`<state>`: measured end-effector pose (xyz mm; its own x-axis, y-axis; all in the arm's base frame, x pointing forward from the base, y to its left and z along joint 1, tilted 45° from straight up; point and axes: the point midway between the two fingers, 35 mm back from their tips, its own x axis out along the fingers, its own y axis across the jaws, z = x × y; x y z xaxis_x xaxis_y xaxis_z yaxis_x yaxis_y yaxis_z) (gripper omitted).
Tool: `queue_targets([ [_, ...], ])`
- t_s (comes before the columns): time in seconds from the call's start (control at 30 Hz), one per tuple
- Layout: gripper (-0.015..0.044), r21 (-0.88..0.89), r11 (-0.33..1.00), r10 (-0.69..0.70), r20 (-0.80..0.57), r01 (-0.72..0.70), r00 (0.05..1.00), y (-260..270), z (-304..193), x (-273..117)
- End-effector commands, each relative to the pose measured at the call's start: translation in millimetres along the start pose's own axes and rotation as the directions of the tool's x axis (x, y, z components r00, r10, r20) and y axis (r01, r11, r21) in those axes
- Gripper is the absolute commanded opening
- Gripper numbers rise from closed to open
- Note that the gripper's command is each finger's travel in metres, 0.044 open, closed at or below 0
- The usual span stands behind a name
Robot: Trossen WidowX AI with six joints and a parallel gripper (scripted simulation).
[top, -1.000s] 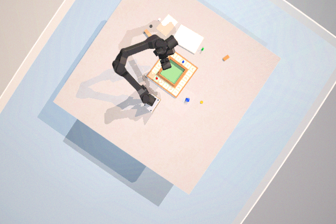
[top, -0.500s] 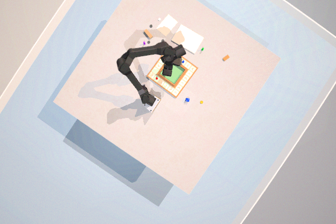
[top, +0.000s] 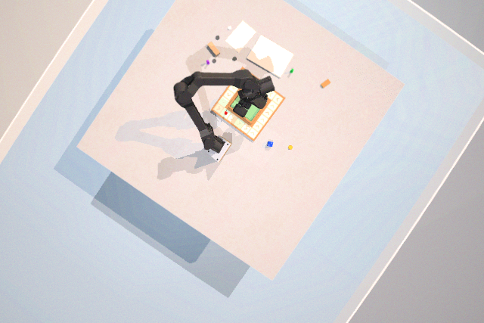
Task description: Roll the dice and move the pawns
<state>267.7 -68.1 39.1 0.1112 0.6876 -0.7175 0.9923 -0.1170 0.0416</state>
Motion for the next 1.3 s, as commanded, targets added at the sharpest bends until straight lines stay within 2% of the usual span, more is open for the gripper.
queue_targets([
  [0.0,0.0,0.027,1.0,-0.005,-0.002,0.005,1.0,-1.6,3.0,2.1],
  [0.1,0.0,0.028,0.999,-0.029,0.041,0.028,0.999,-3.4,3.0,4.6],
  [0.4,0.0,0.045,0.993,-0.12,0.316,0.112,0.941,-11.0,4.8,13.7],
  [0.63,0.0,0.056,0.993,-0.119,0.522,0.105,0.844,-13.3,6.7,16.5],
  [0.9,0.0,0.037,0.999,-0.045,0.718,0.026,0.694,-13.8,7.6,17.9],
  [1.03,0.0,0.028,1.0,-0.024,0.747,0.005,0.664,-12.7,6.2,15.9],
  [1.27,0.0,0.027,1.0,-0.023,0.748,0.005,0.664,1.7,-22.5,-27.0],
])
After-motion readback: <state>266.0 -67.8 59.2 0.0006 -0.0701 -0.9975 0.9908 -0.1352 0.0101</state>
